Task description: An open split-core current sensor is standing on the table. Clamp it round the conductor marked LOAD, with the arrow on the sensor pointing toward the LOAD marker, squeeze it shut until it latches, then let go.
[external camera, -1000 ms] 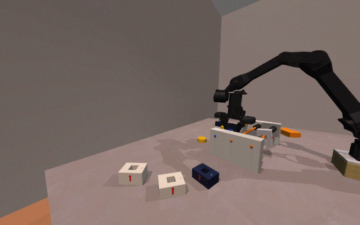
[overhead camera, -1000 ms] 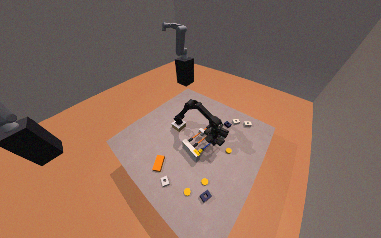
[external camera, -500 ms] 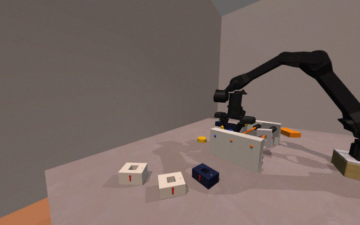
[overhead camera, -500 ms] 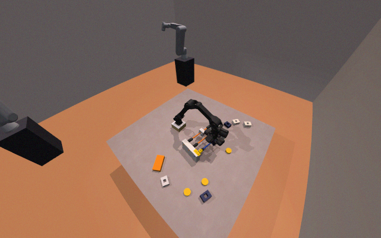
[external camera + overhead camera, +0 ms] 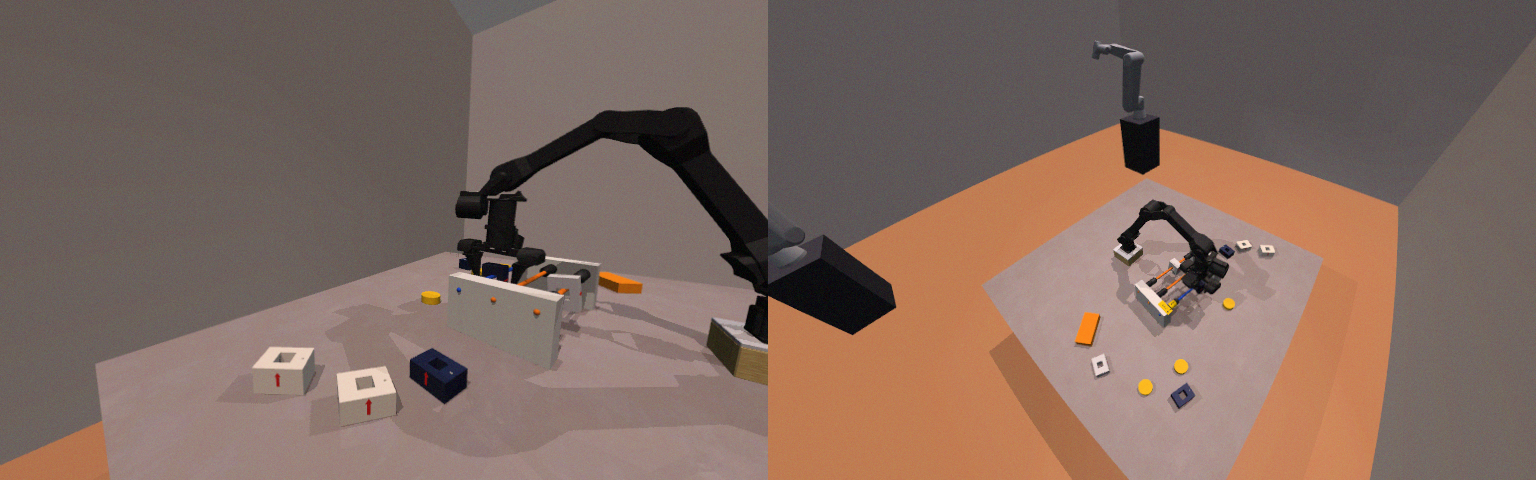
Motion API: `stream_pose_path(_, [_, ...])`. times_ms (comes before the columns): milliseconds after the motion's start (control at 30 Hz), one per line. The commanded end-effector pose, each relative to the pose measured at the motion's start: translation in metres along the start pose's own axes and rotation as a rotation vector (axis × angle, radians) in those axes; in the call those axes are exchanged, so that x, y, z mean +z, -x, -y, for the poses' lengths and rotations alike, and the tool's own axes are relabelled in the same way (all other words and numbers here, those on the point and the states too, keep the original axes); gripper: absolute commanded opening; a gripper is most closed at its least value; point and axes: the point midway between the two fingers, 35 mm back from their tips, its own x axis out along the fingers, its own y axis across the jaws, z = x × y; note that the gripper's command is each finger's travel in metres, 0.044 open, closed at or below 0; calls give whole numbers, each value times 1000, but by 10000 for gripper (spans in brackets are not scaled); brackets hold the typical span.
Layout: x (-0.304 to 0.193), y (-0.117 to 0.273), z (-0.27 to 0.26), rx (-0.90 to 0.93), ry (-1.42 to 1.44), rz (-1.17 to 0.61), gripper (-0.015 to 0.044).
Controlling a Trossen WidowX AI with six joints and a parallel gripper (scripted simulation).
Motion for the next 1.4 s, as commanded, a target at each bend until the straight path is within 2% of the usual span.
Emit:
stream_pose_path(0, [0,0,0,0,0,0,440])
stream_pose_path(233, [0,8,-2,-3,0,0,440])
stream_pose_path(533, [4,103,-5,-39,-4,4,440])
stream_pose_path(1367, [4,105,-5,-40,-4,4,440])
